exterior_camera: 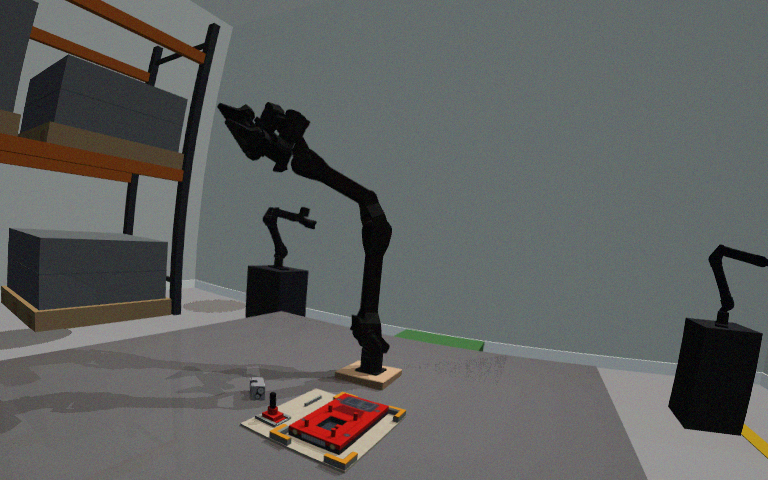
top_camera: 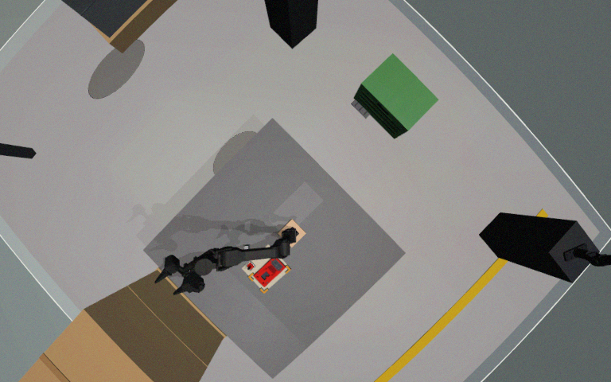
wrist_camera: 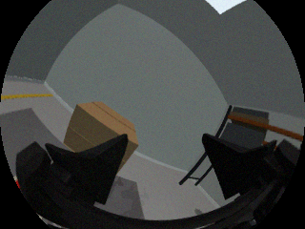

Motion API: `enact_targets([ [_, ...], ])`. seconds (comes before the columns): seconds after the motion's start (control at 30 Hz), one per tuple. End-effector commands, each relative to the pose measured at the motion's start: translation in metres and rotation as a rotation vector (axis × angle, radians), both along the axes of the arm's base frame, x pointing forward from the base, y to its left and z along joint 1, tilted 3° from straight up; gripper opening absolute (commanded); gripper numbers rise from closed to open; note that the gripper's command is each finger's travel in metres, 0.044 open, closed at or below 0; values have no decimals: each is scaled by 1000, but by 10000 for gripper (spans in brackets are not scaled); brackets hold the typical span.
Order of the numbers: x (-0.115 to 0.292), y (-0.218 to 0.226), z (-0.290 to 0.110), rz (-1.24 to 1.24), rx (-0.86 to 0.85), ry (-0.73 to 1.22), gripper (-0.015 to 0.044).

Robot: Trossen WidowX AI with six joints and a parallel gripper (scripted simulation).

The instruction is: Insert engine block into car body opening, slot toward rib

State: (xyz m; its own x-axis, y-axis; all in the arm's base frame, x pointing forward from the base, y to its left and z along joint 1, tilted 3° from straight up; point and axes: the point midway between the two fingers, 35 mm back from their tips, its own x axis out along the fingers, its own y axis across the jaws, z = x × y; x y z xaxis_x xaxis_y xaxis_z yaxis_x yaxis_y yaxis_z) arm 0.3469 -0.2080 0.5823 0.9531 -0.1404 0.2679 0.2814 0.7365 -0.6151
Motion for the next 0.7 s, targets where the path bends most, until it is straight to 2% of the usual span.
enact_targets([
  [0.0,14,-9,-26,-39,-34,84,440],
  [0.67,52,-23,-136,-112,-262,474,440],
])
